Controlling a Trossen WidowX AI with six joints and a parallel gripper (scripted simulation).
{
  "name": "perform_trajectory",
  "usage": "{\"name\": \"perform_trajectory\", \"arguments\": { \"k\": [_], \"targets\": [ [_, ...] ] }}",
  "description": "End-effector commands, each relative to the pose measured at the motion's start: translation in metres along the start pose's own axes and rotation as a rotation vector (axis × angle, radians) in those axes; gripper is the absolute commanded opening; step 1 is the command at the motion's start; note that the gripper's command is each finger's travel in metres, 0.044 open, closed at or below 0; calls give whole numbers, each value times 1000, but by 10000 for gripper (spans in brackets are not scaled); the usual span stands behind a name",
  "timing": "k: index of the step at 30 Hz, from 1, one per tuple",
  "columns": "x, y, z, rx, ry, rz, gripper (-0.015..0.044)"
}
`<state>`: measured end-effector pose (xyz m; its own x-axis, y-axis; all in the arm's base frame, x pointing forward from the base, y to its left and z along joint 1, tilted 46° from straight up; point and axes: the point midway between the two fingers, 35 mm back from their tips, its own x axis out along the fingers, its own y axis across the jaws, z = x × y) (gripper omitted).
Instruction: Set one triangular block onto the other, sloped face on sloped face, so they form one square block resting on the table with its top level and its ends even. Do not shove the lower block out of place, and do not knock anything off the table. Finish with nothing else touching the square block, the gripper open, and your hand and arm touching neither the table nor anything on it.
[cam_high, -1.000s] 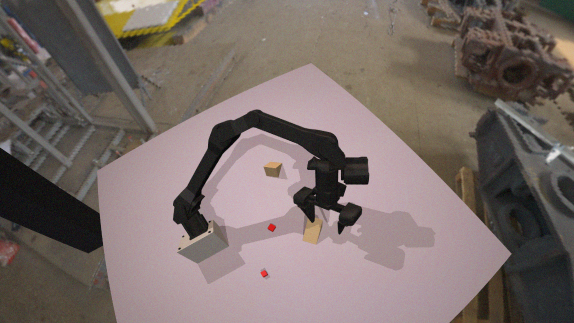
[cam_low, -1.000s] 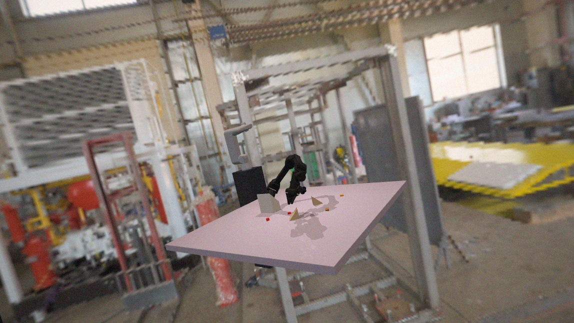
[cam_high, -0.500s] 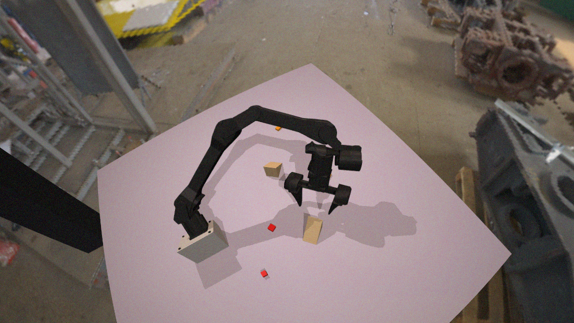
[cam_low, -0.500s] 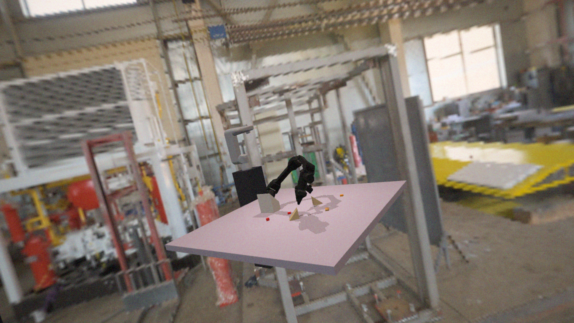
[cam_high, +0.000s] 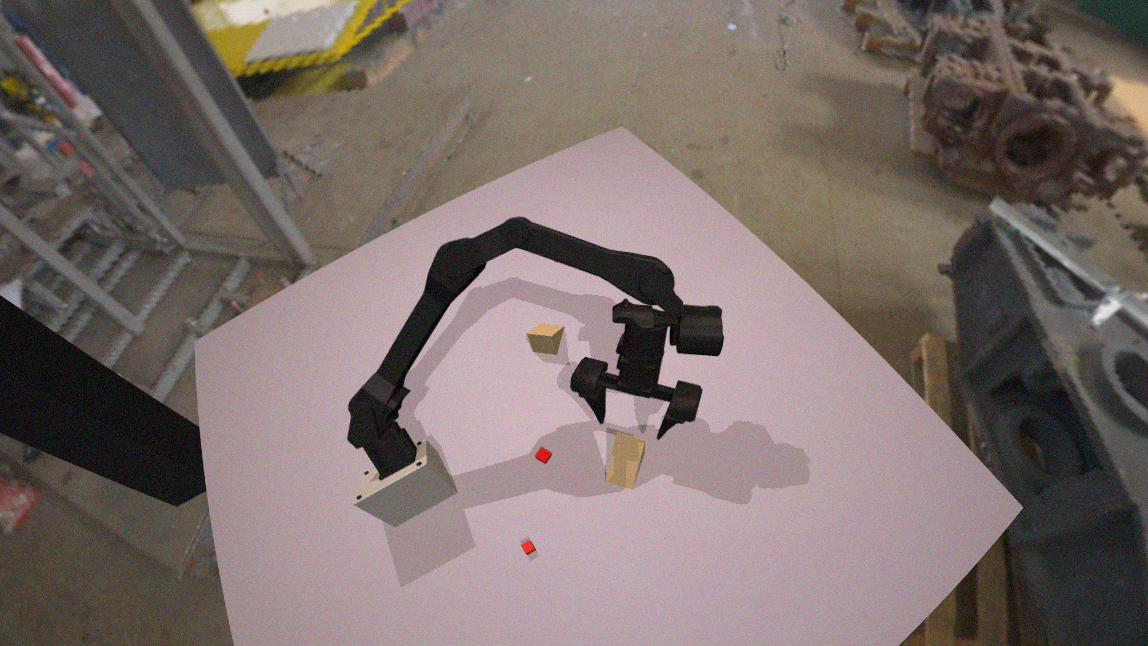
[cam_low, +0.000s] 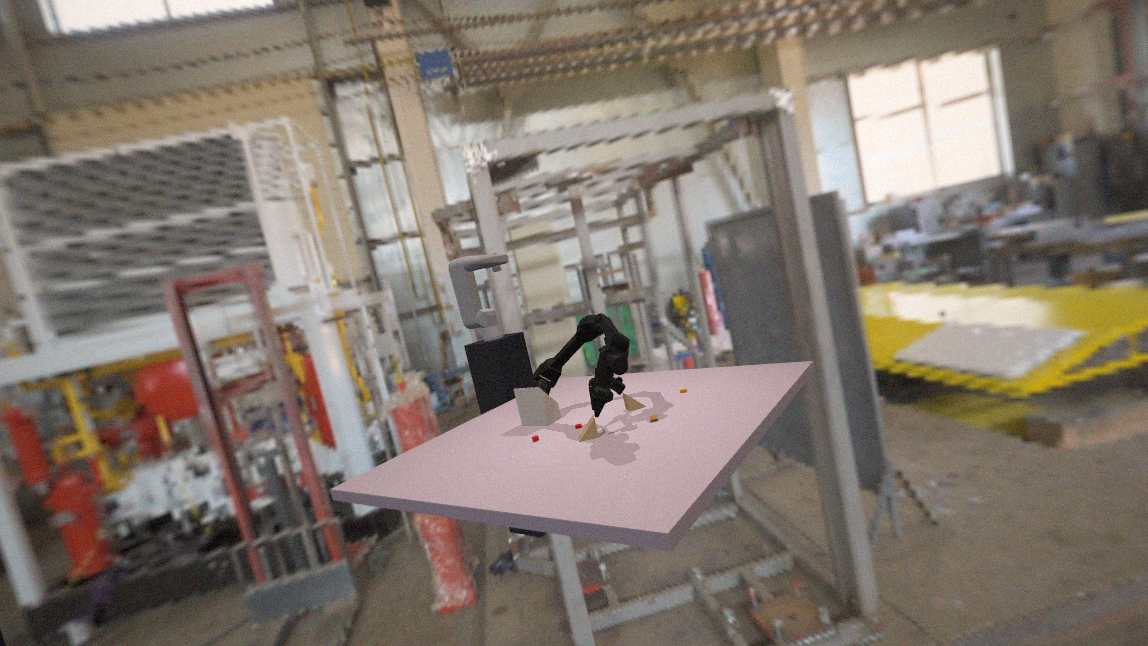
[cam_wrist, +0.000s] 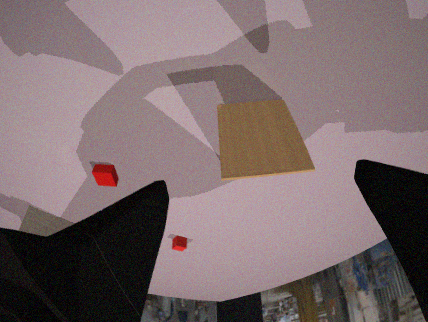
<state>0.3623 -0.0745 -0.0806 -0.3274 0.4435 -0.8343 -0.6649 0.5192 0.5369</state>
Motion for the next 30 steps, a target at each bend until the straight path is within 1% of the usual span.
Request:
{"name": "perform_trajectory", "arguments": {
  "k": [1, 30],
  "targets": [
    [8, 0, 0, 6, -1, 6, 440],
    [55, -3, -1, 6, -2, 8, 440]
  ]
}}
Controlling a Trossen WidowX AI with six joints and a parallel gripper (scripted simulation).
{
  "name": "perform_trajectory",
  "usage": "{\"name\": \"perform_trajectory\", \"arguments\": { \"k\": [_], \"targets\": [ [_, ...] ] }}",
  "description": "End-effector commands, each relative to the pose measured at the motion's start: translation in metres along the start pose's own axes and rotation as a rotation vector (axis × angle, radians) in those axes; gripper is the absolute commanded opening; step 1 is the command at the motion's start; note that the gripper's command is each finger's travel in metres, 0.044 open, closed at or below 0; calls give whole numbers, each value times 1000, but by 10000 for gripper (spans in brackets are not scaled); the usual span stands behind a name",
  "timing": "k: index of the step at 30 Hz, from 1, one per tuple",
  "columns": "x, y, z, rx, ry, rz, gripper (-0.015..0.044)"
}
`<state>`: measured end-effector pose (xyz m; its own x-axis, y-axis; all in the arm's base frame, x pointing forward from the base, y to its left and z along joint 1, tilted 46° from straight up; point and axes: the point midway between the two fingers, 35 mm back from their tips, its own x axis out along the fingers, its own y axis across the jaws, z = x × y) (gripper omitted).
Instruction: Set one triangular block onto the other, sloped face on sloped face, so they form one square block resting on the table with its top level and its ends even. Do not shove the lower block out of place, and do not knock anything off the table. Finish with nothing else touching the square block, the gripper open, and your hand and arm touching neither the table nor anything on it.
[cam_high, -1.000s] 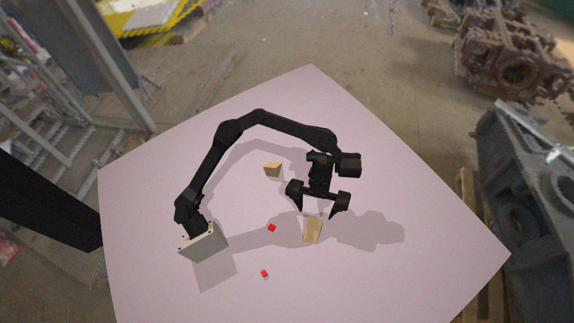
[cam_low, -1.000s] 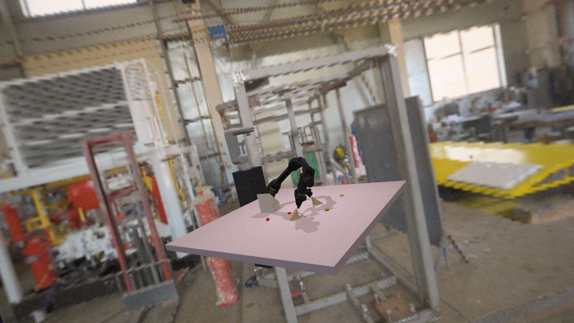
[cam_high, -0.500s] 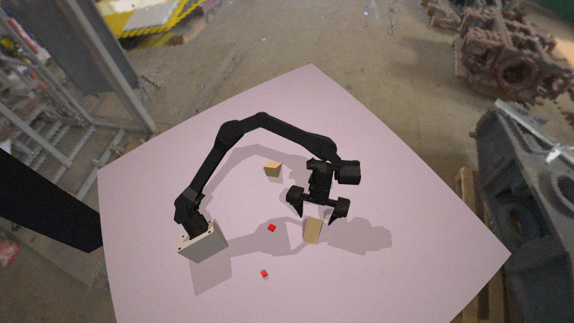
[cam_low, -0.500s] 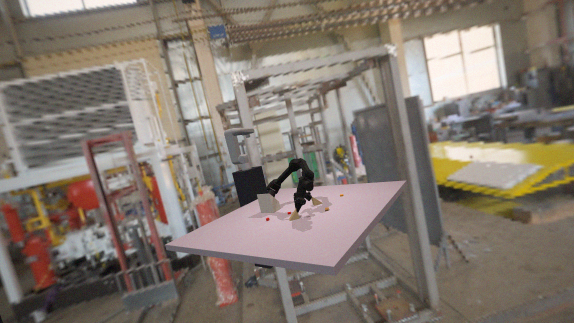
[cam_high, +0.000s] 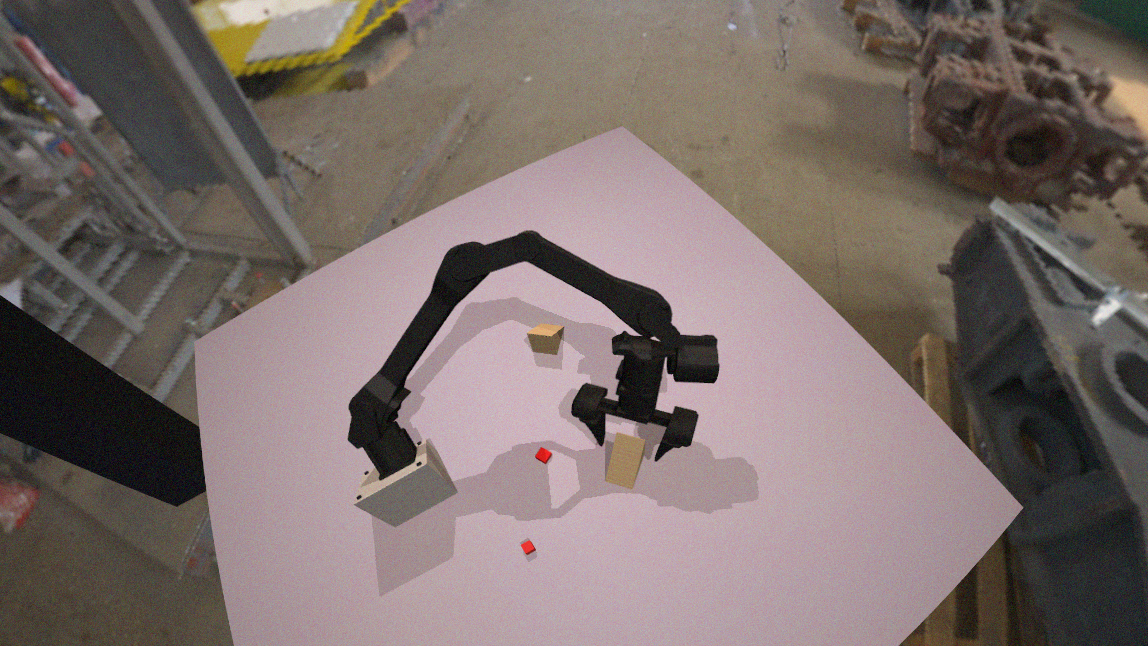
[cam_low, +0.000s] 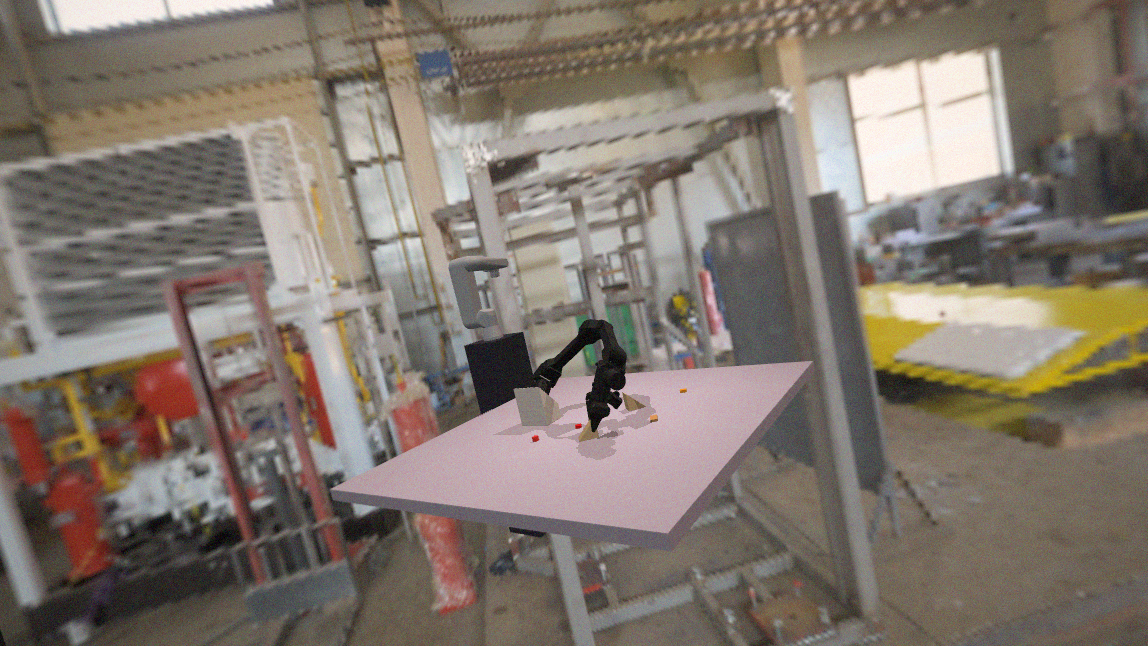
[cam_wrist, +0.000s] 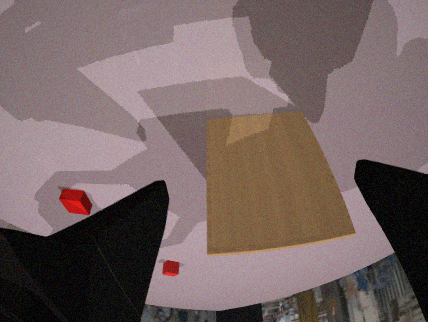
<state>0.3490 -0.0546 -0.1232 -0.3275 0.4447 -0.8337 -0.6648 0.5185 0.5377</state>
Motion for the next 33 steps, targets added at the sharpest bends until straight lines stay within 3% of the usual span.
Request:
{"name": "perform_trajectory", "arguments": {
  "k": [1, 12, 20, 28, 33],
  "targets": [
    [8, 1, -1, 6, -1, 7, 440],
    [23, 2, -2, 6, -1, 7, 440],
    [23, 2, -2, 6, -1, 7, 230],
    [23, 2, -2, 6, -1, 7, 177],
    [20, 2, -3, 3, 1, 7, 45]
  ]
}}
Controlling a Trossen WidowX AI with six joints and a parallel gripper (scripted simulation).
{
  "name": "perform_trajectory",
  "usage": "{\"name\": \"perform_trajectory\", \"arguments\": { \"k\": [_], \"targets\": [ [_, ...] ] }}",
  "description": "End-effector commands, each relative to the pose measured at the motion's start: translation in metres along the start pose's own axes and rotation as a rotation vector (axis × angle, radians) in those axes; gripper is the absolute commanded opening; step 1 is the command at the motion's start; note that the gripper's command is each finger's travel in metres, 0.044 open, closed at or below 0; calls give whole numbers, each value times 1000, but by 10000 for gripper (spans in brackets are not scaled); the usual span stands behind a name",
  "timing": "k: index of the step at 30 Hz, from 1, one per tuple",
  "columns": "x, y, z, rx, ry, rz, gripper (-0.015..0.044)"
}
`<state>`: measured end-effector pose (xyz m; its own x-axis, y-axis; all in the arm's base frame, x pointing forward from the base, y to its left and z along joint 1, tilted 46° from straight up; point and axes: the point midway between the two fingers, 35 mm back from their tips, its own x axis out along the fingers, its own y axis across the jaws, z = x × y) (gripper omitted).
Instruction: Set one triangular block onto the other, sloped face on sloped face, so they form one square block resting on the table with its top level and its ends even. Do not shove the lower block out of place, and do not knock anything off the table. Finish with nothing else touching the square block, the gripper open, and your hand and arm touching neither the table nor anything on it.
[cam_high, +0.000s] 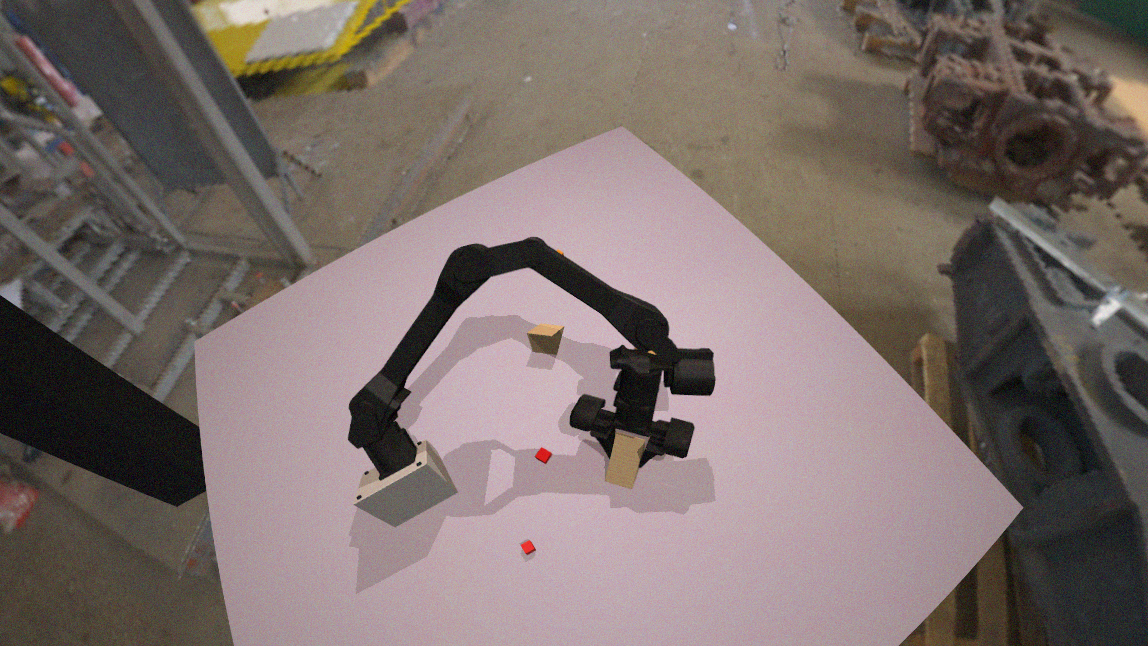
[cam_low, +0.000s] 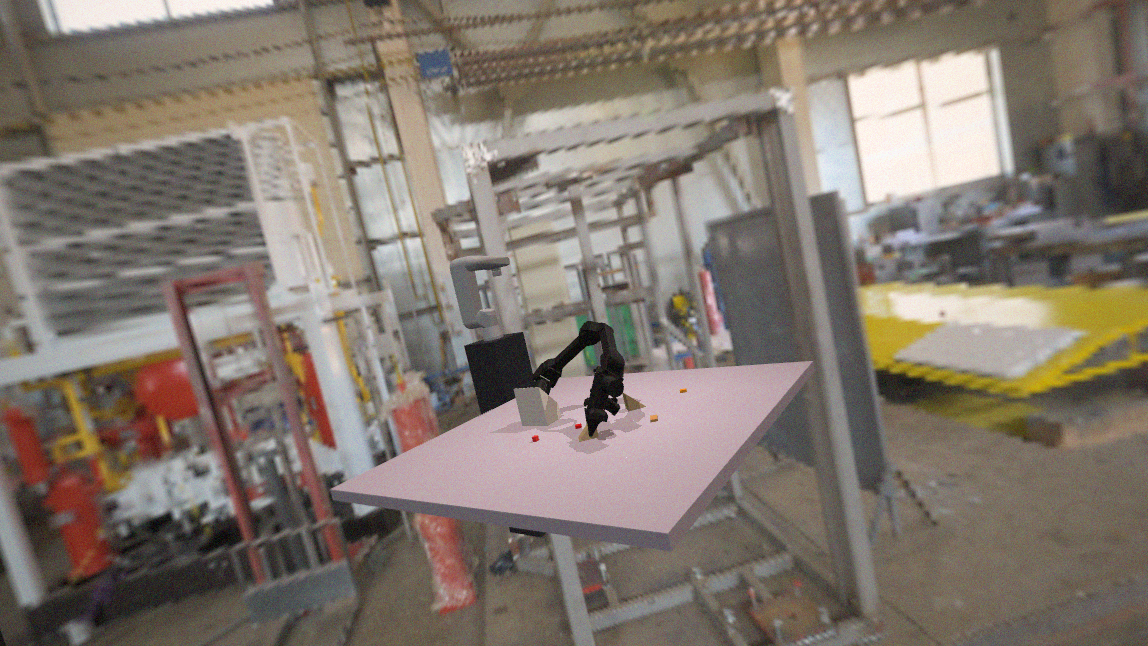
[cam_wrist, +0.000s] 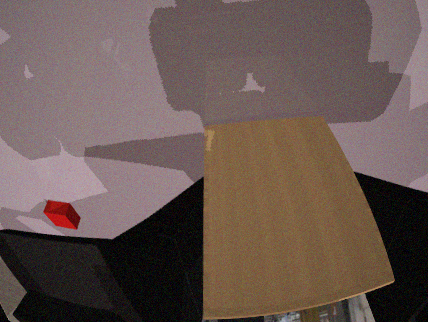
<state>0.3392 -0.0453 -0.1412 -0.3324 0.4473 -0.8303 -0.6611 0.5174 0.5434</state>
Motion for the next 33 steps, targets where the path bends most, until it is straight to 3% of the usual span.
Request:
{"name": "perform_trajectory", "arguments": {
  "k": [1, 7, 33],
  "targets": [
    [-3, 0, -1, 0, 0, 0, 19],
    [-3, 0, -4, 3, -41, 1, 0],
    [-7, -1, -53, 9, -717, -6, 0]
  ]
}}
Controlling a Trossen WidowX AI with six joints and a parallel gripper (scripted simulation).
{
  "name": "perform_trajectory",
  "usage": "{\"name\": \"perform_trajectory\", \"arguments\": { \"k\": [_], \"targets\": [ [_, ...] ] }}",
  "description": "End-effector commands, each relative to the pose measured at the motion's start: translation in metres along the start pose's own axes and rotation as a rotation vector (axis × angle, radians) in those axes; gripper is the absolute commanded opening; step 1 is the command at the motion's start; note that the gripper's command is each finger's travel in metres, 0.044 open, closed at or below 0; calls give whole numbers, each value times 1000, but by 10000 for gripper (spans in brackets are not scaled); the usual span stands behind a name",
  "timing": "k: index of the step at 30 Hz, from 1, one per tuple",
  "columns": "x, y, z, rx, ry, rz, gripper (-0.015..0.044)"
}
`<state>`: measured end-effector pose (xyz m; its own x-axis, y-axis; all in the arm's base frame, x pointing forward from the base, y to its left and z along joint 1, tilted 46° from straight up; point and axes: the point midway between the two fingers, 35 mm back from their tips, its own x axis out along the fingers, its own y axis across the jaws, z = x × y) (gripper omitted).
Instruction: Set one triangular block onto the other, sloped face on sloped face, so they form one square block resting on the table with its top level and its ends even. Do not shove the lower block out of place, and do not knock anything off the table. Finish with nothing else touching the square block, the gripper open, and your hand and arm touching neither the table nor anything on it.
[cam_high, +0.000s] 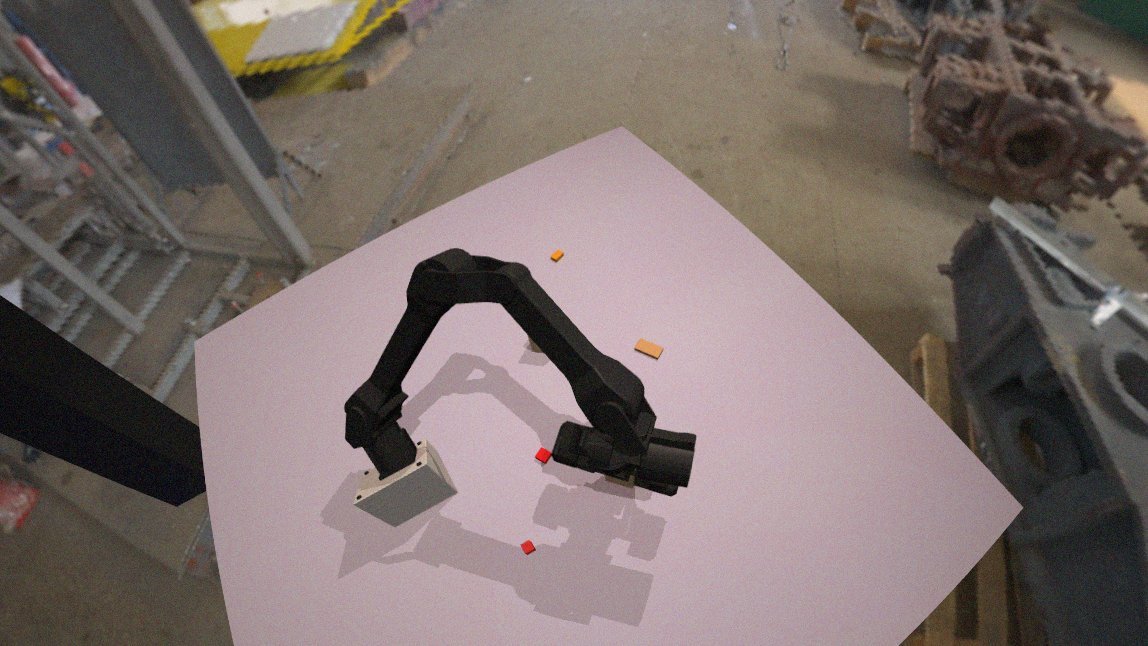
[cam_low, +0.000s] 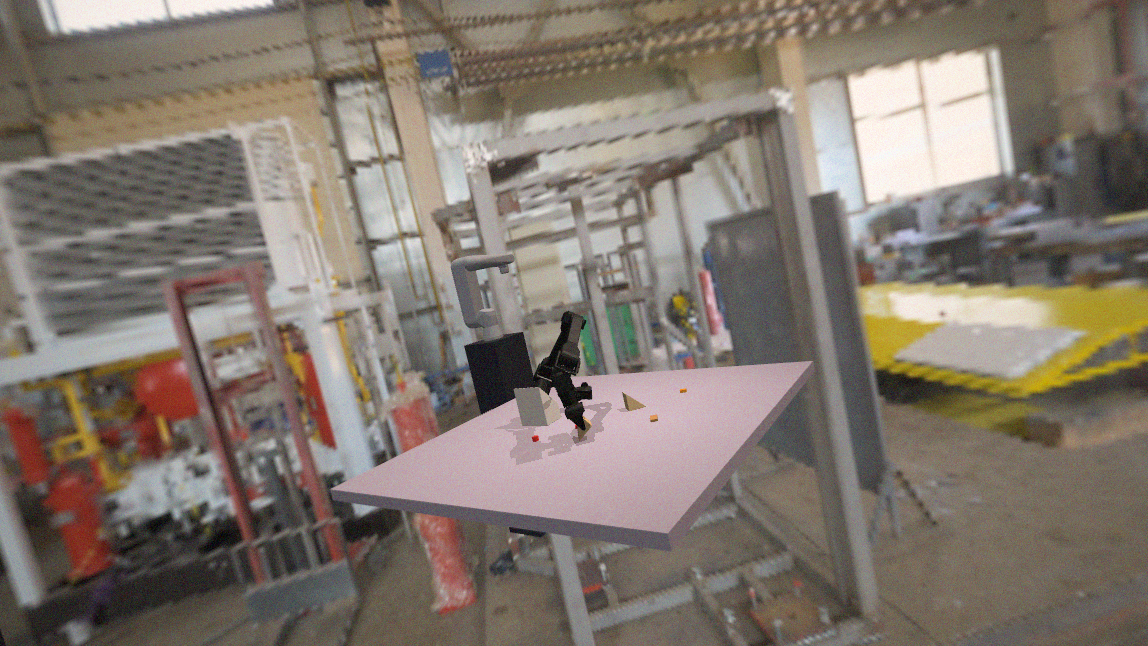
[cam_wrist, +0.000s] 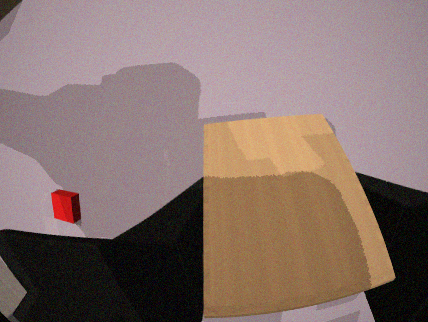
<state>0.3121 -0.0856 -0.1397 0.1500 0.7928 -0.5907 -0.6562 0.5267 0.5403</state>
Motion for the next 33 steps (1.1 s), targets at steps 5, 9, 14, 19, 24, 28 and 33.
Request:
{"name": "perform_trajectory", "arguments": {
  "k": [5, 9, 14, 19, 24, 28, 33],
  "targets": [
    [-4, 1, -15, 2, -194, 0, 0],
    [-6, 1, -22, 2, -299, -1, 0],
    [-8, 1, -31, 2, -431, -2, 0],
    [-8, 1, -41, 2, -563, -3, 0],
    [-7, 4, -42, 3, -574, 7, 53],
    [-7, 4, -42, 3, -574, 7, 157],
    [-7, 4, -42, 3, -574, 7, 289]
  ]
}}
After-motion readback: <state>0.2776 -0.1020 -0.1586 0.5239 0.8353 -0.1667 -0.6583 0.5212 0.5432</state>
